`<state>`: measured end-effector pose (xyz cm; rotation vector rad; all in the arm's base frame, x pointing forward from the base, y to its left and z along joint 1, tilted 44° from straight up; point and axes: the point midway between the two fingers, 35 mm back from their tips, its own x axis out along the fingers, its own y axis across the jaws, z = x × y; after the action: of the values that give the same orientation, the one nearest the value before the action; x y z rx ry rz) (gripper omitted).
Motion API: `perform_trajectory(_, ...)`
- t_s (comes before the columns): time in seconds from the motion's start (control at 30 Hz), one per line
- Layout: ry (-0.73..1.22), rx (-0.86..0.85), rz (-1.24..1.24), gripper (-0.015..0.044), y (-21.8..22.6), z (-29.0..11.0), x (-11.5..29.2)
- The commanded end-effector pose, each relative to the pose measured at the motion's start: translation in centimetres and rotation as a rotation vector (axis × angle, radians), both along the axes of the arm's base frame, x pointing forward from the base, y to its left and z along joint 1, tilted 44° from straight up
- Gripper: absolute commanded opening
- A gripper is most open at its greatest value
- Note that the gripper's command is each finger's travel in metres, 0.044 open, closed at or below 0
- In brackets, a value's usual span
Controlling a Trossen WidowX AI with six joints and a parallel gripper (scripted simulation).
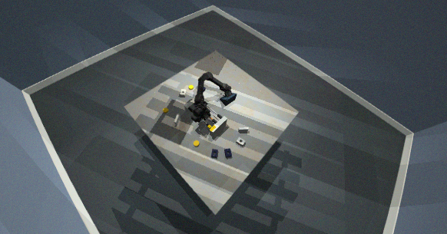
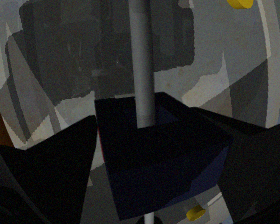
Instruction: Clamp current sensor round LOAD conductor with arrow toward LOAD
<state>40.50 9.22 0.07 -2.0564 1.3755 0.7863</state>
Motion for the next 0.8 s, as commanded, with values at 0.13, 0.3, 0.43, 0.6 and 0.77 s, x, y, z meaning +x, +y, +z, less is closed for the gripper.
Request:
perform_trajectory(0.13,0.0,0.0,0.0,0.0,-0.01,0.0,0.0)
perform_trajectory(0.3,0.0,0.0,0.0,0.0,-0.02,0.0,-0.02)
perform_trajectory(0.43,0.0,0.0,-0.001,0.0,-0.07,0.01,-0.26)
perform_trajectory(0.6,0.0,0.0,-0.001,0.0,-0.08,0.02,-0.34)
perform_trajectory(0.77,0.0,0.0,-0.001,0.0,-0.1,0.02,-0.46)
